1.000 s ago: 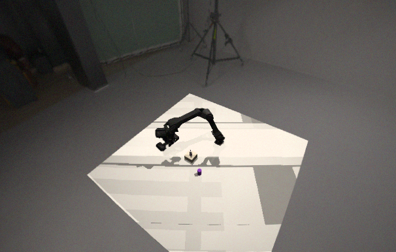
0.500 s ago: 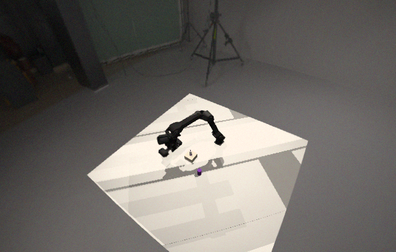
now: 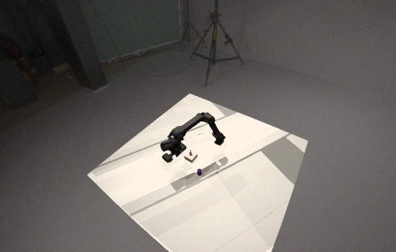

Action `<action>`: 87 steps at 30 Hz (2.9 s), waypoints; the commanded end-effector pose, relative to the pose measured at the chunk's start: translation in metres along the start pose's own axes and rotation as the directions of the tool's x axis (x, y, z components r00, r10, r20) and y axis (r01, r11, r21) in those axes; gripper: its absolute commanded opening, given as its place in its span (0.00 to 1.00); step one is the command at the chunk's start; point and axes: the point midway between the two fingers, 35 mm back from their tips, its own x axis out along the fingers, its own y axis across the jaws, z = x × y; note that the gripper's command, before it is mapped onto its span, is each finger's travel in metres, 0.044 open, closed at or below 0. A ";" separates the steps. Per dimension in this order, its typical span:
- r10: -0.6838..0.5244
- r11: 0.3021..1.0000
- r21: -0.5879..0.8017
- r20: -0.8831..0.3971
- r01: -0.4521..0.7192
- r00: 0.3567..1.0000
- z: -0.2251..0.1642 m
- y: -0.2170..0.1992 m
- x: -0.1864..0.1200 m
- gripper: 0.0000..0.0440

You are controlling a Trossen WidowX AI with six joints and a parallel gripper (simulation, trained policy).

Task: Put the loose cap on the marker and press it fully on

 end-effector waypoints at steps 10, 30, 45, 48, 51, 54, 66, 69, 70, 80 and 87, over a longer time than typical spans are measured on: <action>-0.030 1.000 0.006 -0.054 0.031 0.998 -0.044 0.004 -0.004 0.73; -0.104 0.995 -0.013 -0.132 0.103 0.986 -0.109 -0.003 -0.010 0.73; -0.188 0.982 -0.049 -0.164 0.182 0.968 -0.146 -0.020 -0.008 0.73; -0.208 0.978 -0.059 -0.166 0.201 0.964 -0.151 -0.024 -0.008 0.72; -0.229 0.973 -0.070 -0.166 0.220 0.959 -0.156 -0.029 -0.006 0.72; -0.249 0.968 -0.082 -0.166 0.239 0.954 -0.161 -0.034 -0.005 0.72; -0.328 0.941 -0.136 -0.160 0.308 0.931 -0.176 -0.054 0.005 0.68; -0.344 0.935 -0.152 -0.158 0.321 0.926 -0.179 -0.059 0.008 0.67; -0.348 0.933 -0.157 -0.157 0.325 0.924 -0.180 -0.060 0.010 0.67; -0.388 0.912 -0.208 -0.151 0.354 0.909 -0.187 -0.072 0.030 0.62; -0.400 0.901 -0.240 -0.134 0.362 0.907 -0.188 -0.079 0.044 0.58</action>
